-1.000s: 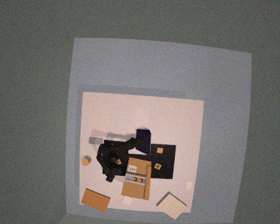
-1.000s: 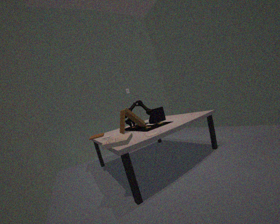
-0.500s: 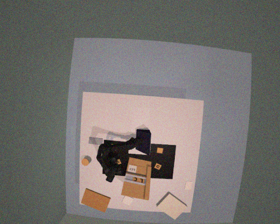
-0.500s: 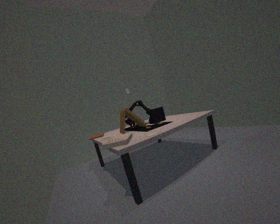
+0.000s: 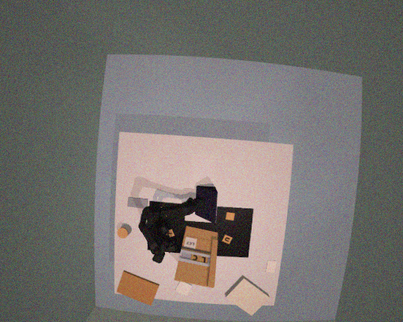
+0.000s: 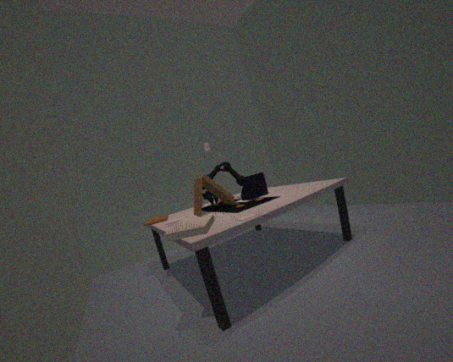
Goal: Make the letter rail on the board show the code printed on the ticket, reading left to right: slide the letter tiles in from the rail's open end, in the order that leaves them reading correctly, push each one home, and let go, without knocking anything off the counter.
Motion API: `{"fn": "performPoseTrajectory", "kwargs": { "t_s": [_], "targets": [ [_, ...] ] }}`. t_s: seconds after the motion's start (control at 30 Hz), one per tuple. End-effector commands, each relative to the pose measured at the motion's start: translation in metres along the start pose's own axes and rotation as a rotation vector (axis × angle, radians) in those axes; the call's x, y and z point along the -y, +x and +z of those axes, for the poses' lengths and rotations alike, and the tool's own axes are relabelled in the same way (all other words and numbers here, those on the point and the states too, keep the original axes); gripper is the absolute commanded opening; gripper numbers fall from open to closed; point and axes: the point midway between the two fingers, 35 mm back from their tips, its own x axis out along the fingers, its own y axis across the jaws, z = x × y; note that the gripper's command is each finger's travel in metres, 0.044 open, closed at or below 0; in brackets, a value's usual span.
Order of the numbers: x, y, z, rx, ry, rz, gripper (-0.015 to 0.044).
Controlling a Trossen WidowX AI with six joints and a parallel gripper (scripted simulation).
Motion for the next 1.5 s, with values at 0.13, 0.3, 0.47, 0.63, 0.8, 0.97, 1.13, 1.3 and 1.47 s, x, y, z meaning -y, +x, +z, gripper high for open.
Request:
{"fn": "performPoseTrajectory", "kwargs": {
  "t_s": [0.13,0.3,0.47,0.63,0.8,0.97,1.13,1.3,1.47],
  "targets": [
    [0.0,-0.005,0.0,0.003,0.002,-0.002,0.0],
    [-0.001,-0.008,-0.001,0.003,0.002,-0.002,0.0],
    [-0.001,-0.012,-0.002,0.003,0.002,-0.002,0.0],
    [-0.002,-0.015,-0.002,0.003,0.002,-0.002,0.0],
    [-0.002,-0.017,-0.003,0.002,0.002,-0.002,0.0],
    [-0.002,-0.018,-0.003,-0.001,-0.002,0.002,0.0],
    [-0.006,-0.023,-0.001,0.024,-0.058,0.062,0.0],
    [-0.009,-0.036,0.011,0.089,-0.114,0.139,0.0],
    [-0.008,-0.056,0.029,0.177,-0.132,0.189,0.0]
  ]
}}
